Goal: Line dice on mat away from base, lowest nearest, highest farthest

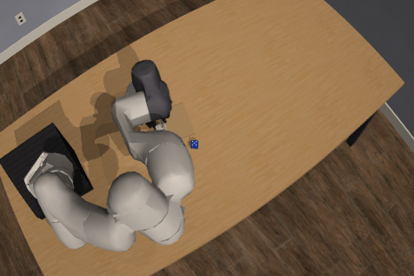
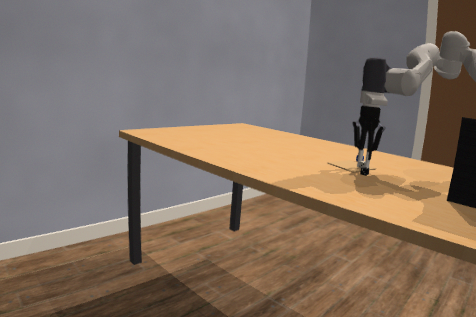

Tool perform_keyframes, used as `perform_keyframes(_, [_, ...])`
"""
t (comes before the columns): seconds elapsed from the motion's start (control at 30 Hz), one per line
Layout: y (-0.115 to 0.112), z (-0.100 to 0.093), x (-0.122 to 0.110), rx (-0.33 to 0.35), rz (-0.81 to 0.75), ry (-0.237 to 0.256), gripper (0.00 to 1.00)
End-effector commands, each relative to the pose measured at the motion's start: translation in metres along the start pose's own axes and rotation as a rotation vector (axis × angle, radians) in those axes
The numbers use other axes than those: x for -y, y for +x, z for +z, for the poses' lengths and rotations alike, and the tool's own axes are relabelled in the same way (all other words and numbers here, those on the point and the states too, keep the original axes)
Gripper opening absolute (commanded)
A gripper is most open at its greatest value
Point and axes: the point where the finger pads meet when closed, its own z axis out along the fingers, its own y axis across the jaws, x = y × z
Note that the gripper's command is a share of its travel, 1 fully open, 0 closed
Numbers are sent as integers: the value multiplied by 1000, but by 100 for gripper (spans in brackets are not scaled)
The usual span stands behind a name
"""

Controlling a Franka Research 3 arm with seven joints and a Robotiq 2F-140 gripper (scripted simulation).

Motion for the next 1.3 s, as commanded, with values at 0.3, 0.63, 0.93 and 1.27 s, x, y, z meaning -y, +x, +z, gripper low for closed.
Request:
perform_keyframes(0.3, [1,1,0,-1,6,-1,13])
perform_keyframes(0.63, [1,1,0,-1,6,-1,15])
perform_keyframes(0.93, [1,1,0,-1,6,-1,22])
perform_keyframes(1.27, [1,1,0,-1,6,-1,25])
